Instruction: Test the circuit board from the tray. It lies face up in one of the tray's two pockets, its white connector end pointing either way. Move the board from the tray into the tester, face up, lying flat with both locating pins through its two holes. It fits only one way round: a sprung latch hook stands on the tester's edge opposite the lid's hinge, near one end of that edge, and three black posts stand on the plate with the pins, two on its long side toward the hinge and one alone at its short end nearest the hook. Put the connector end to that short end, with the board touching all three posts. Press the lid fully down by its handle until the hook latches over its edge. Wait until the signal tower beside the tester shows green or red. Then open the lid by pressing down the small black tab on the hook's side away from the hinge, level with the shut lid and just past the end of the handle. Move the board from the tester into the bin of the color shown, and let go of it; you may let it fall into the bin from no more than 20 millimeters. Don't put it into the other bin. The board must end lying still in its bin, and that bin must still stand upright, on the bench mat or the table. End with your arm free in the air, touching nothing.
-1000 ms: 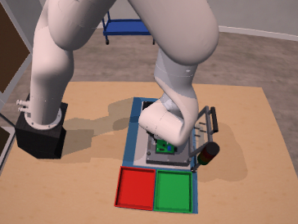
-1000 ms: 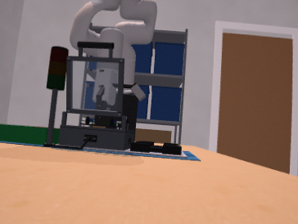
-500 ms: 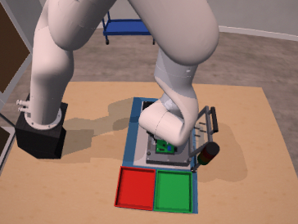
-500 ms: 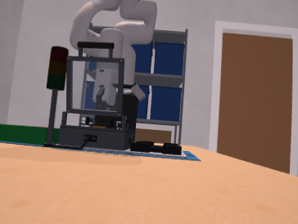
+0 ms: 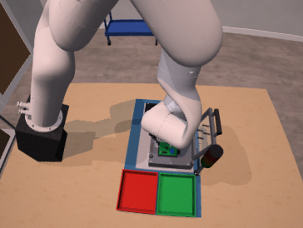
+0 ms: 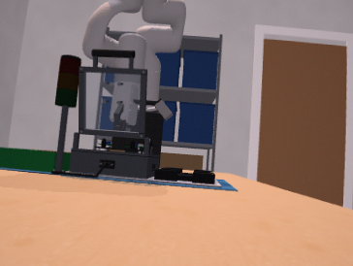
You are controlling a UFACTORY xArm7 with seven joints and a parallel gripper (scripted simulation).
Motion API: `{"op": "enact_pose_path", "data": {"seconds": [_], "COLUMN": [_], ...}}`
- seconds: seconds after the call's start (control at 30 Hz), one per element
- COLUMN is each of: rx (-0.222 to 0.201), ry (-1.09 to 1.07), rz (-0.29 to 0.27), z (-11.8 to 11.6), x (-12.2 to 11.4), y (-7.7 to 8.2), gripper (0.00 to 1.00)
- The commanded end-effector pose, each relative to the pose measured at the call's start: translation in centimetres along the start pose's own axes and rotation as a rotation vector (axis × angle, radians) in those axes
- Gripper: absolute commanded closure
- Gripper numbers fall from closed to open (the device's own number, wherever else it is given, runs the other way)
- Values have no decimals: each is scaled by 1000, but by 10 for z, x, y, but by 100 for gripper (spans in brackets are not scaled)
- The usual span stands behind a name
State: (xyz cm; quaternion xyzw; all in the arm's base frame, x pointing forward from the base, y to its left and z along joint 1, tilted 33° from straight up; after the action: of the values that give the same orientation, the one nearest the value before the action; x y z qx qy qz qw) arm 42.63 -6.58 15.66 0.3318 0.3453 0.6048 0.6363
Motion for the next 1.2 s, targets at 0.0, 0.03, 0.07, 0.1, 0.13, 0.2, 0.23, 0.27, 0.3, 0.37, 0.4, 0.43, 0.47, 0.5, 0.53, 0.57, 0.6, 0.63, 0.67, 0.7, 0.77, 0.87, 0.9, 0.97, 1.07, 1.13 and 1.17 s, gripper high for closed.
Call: {"op": "enact_pose_path", "data": {"seconds": [0.0,0.03,0.07,0.1,0.13,0.2,0.23,0.27,0.3,0.37,0.4,0.43,0.47,0.5,0.53,0.57,0.6,0.63,0.67,0.7,0.77,0.87,0.9,0.97,1.07,1.13,1.17], "rx": [-4,-4,-4,-4,-4,-4,-4,-4,-4,-4,-4,-4,-4,-4,-4,-4,-4,-4,-4,-4,-4,-4,-4,-4,-4,-4,-4], "ry": [-1,-1,-1,-1,-1,-1,-1,-1,-1,-1,-1,-1,-1,-1,-1,-1,-1,-1,-1,-1,-1,-1,-1,-1,-1,-1,-1], "rz": [0,0,0,0,0,0,0,0,0,0,0,0,0,0,0,0,0,0,0,0,0,0,0,0,0,0,0], "z": [2,2,2,2,2,2,2,2,2,2,2,2,2,2,2,2,2,2,2,2,2,2,2,2,2,2,2], "x": [0,0,0,0,0,0,0,0,0,0,0,0,0,0,0,0,0,0,0,0,0,0,0,0,0,0,0], "y": [1,1,1,1,1,1,1,0,0,-1,-1,-1,-1,-2,-2,-2,-2,-3,-3,-3,-3,-3,-3,-3,-3,-3,-3], "gripper": [21,21,21,21,21,21,21,21,21,21,21,21,21,21,21,21,21,21,21,21,0,0,0,0,0,0,0]}}
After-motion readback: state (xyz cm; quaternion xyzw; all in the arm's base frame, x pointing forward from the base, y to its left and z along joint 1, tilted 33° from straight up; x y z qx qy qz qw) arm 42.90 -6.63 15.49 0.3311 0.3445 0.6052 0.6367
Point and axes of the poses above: the point where the finger pads meet when closed, its own y axis back along the fingers, its own z axis across the jaws, x = y × z, the point moved 8 cm from there along y, back along the fingers, and after that the axes turned 12 degrees about y, right-handed, at the moved point
